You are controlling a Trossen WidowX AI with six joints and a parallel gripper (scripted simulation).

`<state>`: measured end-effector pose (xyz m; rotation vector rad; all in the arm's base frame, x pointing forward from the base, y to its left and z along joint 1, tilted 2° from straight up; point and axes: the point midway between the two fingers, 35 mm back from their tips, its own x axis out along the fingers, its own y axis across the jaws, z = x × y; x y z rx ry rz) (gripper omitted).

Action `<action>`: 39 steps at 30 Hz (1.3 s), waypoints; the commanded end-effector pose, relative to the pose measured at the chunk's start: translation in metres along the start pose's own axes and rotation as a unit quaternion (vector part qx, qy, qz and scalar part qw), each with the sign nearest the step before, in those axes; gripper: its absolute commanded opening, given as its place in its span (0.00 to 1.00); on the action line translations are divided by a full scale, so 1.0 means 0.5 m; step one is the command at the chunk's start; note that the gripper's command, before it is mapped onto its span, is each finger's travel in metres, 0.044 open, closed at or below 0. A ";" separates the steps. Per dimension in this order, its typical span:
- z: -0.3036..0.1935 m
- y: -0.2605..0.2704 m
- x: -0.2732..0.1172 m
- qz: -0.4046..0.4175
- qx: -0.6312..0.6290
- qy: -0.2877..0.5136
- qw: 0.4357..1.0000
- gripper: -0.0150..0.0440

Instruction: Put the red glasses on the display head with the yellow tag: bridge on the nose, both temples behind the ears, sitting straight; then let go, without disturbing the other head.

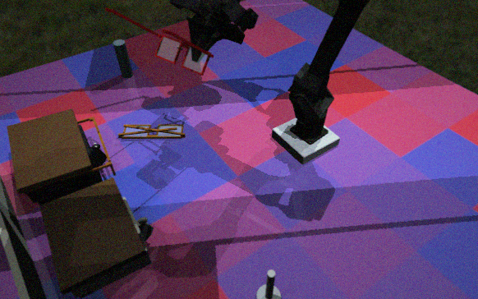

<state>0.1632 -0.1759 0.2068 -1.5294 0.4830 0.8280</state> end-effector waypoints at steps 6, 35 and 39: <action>0.000 -0.001 0.002 0.001 0.001 -0.002 1.000 0.25; 0.015 -0.013 0.031 0.028 0.027 -0.030 0.999 0.25; 0.027 -0.022 0.052 0.050 0.045 -0.047 0.997 0.25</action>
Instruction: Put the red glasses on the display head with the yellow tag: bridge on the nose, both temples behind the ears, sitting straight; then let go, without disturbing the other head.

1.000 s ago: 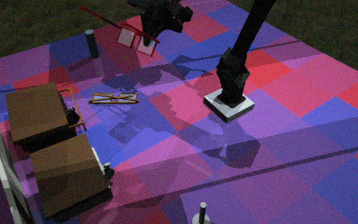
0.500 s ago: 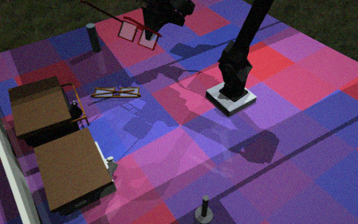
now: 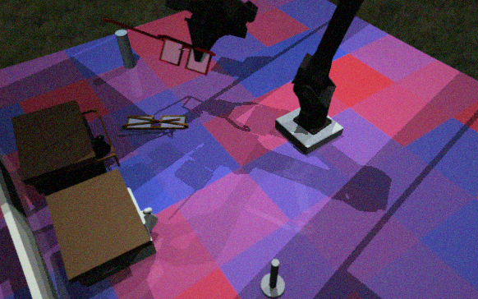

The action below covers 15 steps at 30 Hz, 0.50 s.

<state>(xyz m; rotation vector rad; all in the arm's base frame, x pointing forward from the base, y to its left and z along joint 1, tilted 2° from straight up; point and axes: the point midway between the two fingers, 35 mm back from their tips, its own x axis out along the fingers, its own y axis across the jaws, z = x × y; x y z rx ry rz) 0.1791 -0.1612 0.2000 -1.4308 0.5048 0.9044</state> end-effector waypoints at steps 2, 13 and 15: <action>0.011 -0.009 0.027 0.029 0.023 -0.020 0.999 0.25; 0.048 -0.032 0.083 0.095 0.068 -0.048 0.992 0.25; 0.056 -0.036 0.093 0.107 0.075 -0.051 0.990 0.25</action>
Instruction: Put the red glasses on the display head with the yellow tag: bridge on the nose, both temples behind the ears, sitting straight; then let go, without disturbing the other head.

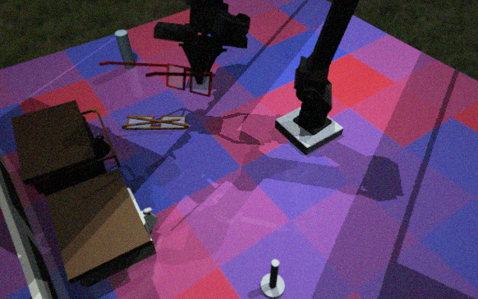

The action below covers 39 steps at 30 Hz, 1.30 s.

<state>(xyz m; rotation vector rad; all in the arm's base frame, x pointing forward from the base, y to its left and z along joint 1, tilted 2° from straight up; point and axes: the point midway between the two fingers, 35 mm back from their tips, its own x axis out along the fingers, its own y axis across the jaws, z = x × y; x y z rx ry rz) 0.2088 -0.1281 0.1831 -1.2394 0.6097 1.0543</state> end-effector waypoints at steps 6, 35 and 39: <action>0.030 -0.019 0.045 0.057 0.035 -0.007 0.998 0.25; 0.163 -0.060 0.168 0.193 0.115 0.058 0.973 0.25; 0.185 -0.062 0.183 0.203 0.123 0.075 0.968 0.25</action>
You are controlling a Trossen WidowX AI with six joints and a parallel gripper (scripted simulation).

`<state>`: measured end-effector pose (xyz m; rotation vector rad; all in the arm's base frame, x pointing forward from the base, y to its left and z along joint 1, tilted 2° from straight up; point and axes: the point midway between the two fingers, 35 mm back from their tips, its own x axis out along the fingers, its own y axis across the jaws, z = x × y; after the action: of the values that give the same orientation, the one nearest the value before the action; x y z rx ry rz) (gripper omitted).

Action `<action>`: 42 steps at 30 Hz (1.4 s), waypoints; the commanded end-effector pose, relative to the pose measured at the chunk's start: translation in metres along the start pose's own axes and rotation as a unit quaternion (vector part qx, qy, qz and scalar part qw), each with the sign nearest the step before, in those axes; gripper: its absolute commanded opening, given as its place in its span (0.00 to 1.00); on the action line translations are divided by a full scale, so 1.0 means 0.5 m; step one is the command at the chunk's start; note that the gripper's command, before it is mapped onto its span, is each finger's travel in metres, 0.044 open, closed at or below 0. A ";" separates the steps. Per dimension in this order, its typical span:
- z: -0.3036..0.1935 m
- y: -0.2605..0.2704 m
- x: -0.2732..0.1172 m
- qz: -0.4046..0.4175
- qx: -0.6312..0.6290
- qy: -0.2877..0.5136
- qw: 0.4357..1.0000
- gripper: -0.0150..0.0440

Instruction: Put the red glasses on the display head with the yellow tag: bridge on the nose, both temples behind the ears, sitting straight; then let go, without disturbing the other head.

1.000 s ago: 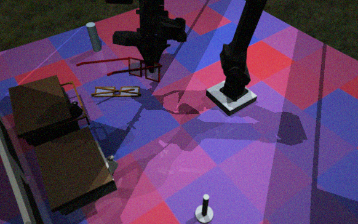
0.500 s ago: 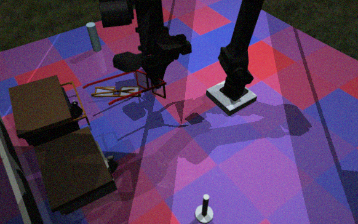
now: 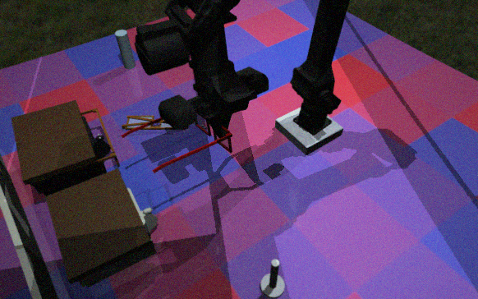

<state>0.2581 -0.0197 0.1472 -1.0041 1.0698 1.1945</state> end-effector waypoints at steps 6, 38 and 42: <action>0.052 -0.005 0.027 0.018 0.025 0.041 0.999 0.25; 0.129 0.003 0.098 0.016 0.057 0.104 0.993 0.25; 0.126 0.004 0.108 0.016 0.057 0.100 0.993 0.25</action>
<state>0.2653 0.0524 0.1118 -1.0436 1.3096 1.0533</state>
